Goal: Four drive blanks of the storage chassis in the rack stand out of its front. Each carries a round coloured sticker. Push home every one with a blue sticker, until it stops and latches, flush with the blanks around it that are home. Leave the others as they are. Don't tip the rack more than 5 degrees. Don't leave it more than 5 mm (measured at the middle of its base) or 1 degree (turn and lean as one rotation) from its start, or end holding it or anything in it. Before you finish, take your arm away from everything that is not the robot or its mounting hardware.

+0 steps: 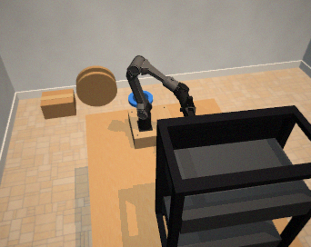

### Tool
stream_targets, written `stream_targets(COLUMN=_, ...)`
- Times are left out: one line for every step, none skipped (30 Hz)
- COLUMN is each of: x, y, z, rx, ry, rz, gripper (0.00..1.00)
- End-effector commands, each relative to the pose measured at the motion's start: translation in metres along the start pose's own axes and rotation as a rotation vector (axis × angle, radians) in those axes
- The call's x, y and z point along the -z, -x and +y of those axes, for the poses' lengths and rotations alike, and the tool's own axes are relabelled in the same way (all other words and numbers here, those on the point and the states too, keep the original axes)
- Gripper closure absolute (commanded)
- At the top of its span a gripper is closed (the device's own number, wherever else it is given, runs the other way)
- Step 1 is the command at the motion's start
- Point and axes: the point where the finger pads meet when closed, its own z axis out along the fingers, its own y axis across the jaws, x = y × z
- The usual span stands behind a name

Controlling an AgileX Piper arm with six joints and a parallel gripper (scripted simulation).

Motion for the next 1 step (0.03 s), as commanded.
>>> stream_targets(x=0.0001, y=0.0008, z=0.0000, rx=0.000, ry=0.000, rz=-0.001, gripper=1.00)
